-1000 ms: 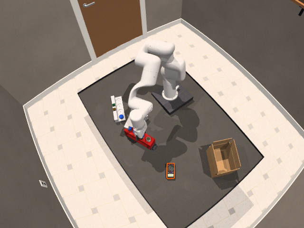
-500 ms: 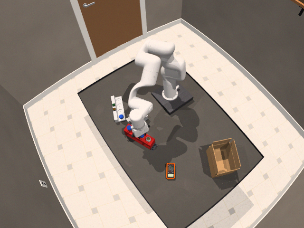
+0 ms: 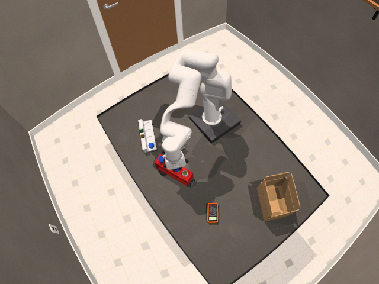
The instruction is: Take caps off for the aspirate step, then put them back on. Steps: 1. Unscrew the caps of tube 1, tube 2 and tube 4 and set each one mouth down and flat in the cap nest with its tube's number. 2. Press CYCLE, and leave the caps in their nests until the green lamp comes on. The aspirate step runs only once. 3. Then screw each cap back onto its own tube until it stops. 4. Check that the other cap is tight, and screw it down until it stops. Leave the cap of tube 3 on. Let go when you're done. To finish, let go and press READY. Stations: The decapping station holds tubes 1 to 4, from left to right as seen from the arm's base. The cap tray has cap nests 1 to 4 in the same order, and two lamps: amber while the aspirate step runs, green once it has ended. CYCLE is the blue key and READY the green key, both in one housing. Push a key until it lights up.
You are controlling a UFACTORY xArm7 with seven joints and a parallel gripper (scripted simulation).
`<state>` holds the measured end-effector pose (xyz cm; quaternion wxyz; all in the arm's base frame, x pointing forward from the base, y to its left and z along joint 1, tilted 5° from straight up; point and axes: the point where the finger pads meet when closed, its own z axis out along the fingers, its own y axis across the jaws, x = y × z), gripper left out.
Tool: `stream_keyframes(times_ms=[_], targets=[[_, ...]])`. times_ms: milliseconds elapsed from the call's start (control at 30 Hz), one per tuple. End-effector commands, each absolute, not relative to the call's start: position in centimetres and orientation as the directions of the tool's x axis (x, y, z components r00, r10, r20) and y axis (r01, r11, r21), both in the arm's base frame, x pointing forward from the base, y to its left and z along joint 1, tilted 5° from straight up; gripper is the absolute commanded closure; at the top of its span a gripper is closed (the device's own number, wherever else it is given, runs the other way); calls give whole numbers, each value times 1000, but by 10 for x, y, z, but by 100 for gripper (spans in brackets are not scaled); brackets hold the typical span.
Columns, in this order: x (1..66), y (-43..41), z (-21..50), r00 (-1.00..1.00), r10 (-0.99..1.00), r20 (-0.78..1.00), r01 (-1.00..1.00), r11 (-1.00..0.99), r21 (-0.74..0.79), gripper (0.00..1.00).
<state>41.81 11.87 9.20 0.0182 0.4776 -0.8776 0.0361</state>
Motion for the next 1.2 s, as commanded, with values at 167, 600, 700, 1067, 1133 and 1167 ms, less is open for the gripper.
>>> stream_keyframes(times_ms=[167, 600, 700, 1067, 1133, 1167], targets=[[420, 119, 94, -549, -833, 66, -836, 546, -53, 100], [420, 119, 94, -277, -958, 78, -961, 276, -31, 100], [420, 119, 94, -131, -988, 82, -991, 129, -19, 100], [420, 119, 94, 280, -957, 83, -960, -279, 16, 100], [420, 119, 94, 374, -924, 81, -927, -373, 24, 100], [420, 119, 94, 420, -904, 79, -907, -419, 28, 100]])
